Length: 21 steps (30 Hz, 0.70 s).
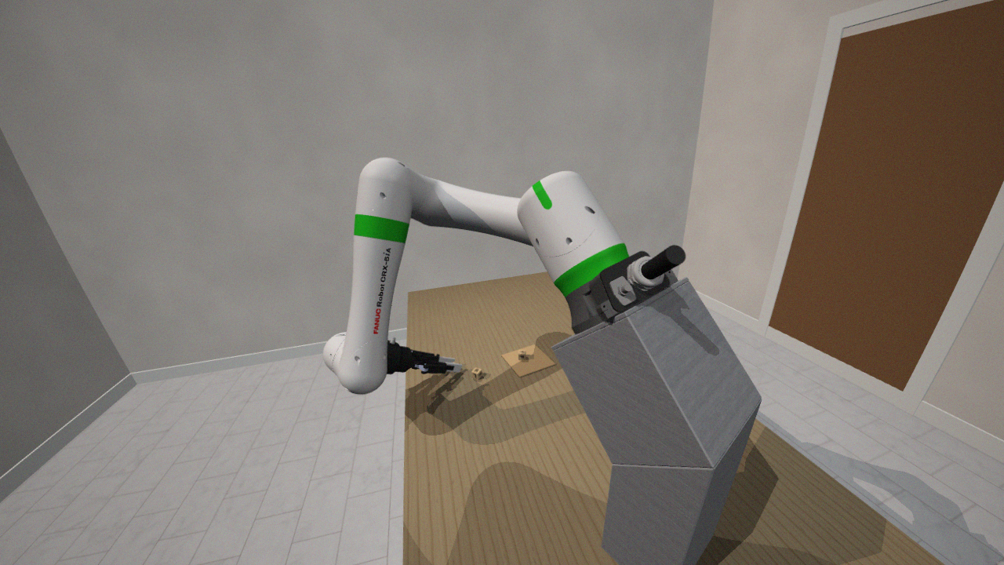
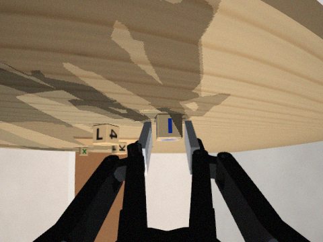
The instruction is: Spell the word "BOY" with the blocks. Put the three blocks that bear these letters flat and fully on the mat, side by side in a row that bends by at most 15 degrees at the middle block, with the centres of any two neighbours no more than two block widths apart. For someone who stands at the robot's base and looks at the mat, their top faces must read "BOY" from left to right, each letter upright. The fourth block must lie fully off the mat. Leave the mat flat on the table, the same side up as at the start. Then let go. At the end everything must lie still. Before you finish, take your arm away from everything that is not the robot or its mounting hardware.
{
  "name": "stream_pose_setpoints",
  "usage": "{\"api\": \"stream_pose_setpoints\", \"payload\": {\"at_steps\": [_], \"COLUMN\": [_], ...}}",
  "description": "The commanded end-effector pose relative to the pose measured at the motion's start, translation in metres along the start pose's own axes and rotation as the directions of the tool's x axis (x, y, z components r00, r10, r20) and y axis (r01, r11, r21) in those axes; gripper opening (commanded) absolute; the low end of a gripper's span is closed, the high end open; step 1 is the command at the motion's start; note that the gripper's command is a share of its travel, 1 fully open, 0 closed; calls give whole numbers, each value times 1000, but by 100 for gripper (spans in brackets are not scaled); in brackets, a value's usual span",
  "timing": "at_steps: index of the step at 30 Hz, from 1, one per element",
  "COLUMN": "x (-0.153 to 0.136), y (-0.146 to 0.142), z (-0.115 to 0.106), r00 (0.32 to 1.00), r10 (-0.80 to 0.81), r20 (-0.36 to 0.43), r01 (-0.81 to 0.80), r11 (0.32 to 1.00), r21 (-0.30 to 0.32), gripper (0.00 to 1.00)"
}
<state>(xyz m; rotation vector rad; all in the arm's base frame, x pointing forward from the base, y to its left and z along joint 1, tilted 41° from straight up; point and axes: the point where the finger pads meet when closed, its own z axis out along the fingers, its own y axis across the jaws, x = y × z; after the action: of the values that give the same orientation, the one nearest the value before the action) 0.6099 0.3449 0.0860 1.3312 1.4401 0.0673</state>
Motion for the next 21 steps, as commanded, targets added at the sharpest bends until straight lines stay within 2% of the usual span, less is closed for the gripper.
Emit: {"api": "stream_pose_setpoints", "payload": {"at_steps": [1, 15, 21], "x": [0, -1, -12], "y": [0, 0, 0], "z": [0, -1, -7], "r00": [1000, 1000, 1000], "r10": [0, 0, 0], "r20": [0, 0, 0], "r01": [0, 0, 0], "r11": [1000, 1000, 1000], "r21": [0, 0, 0], "gripper": [25, 25, 25]}}
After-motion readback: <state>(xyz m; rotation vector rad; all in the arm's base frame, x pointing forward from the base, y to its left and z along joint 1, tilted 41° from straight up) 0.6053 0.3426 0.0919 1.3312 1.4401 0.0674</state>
